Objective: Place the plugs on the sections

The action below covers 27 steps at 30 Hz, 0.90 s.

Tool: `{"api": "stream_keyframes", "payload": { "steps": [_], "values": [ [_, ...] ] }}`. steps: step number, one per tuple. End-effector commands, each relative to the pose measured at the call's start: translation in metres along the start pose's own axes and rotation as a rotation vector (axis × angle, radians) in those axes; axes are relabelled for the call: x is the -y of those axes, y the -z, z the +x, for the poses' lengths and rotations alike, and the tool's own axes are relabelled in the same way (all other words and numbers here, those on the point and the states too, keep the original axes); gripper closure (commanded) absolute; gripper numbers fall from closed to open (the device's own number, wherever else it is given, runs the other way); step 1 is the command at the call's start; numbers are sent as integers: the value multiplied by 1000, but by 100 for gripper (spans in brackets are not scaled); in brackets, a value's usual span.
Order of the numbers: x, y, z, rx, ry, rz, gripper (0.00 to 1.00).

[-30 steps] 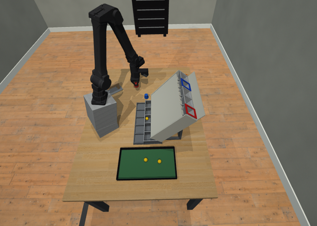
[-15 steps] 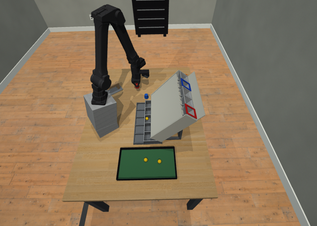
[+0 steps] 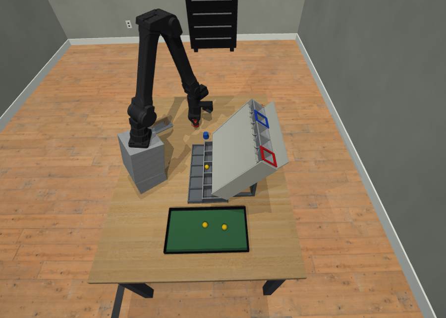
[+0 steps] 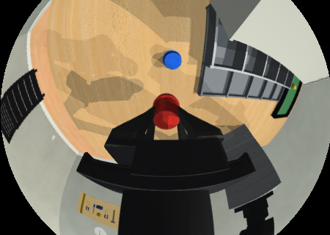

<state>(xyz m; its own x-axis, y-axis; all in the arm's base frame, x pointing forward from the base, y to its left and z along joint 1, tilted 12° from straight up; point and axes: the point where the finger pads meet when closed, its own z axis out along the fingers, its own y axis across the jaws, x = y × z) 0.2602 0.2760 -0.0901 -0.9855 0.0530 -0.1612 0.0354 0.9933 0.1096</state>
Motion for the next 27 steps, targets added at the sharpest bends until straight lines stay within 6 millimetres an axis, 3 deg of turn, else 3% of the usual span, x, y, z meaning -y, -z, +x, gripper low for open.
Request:
{"api": "stream_keyframes", "payload": {
  "steps": [1,9,22,24,27],
  "values": [
    [2,7,-9,22,-1,-25,100],
    [25,7,-8,22,0,-25,100],
    [116,5,-8,24,1,-21,100],
    [116,5,-8,24,1,-21,100],
    [138,5,-8,25,1,-19,100]
  ]
}}
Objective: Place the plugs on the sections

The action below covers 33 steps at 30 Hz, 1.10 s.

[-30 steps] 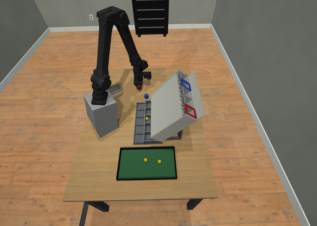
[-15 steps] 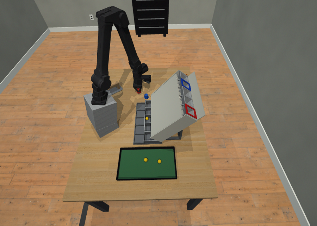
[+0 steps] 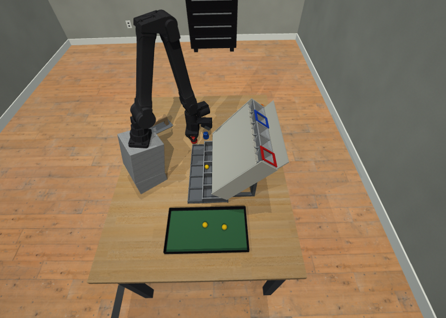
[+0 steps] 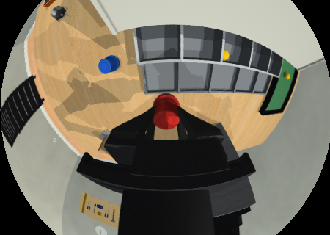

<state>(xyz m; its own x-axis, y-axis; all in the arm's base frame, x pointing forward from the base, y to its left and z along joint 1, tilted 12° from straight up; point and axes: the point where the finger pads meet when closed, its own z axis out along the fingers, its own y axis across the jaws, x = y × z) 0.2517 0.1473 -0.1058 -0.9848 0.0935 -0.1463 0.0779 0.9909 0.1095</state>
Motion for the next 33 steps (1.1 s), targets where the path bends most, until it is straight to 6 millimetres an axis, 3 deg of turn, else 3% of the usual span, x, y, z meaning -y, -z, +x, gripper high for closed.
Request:
{"api": "stream_keyframes", "payload": {
  "steps": [1,12,15,18,24,33],
  "values": [
    [15,6,-12,36,44,-26,100],
    [86,-1,-7,9,42,-13,100],
    [89,0,-15,25,43,-17,100],
    [105,-1,-7,9,42,-14,100],
    [125,-2,-12,16,42,-15,100],
    [139,1,-17,28,44,-15,100]
  ]
}}
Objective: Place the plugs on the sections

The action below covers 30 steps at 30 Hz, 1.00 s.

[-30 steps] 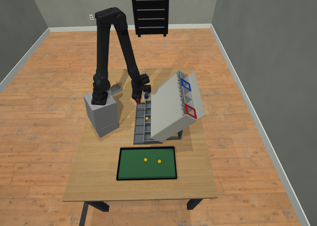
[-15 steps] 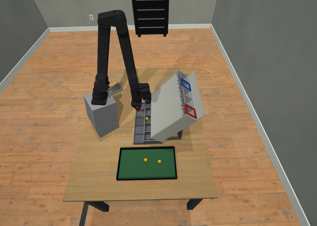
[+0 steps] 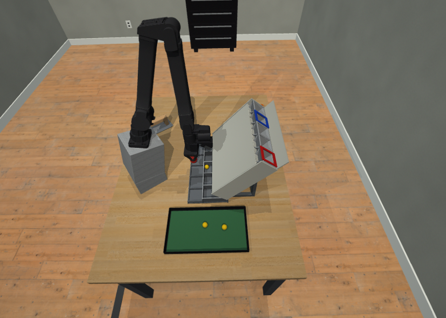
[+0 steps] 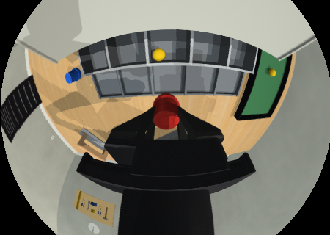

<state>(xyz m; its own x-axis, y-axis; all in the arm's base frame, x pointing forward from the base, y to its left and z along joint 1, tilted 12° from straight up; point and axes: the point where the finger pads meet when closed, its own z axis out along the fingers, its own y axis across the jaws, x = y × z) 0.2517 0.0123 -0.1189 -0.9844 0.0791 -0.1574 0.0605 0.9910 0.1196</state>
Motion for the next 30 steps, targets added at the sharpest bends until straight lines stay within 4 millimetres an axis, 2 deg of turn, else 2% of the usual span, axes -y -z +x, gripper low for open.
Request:
{"api": "stream_keyframes", "payload": {
  "steps": [1,30],
  "values": [
    [5,0,-5,15,28,-2,100],
    [5,-1,-5,12,34,-2,100]
  ]
}}
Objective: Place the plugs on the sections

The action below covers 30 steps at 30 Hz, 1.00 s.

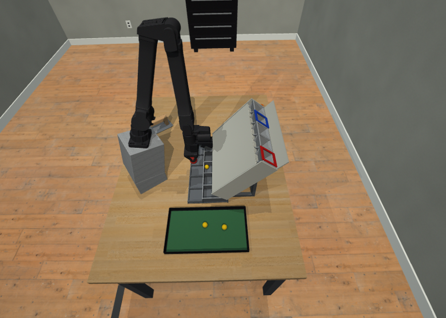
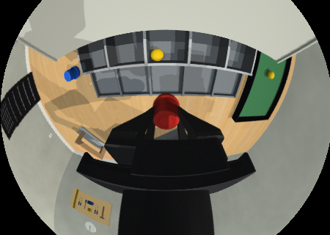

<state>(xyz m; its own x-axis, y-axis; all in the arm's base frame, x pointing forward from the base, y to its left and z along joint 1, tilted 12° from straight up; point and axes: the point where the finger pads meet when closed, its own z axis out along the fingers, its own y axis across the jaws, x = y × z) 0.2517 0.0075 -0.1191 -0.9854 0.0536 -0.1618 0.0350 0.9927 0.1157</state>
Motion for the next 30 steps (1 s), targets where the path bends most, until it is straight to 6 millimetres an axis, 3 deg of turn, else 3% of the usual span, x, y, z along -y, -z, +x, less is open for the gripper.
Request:
{"api": "stream_keyframes", "payload": {
  "steps": [1,20,30],
  "values": [
    [0,-1,-4,10,8,-2,100],
    [-1,-5,-6,15,9,-3,100],
    [-2,-23,-4,8,3,-3,100]
  ]
}}
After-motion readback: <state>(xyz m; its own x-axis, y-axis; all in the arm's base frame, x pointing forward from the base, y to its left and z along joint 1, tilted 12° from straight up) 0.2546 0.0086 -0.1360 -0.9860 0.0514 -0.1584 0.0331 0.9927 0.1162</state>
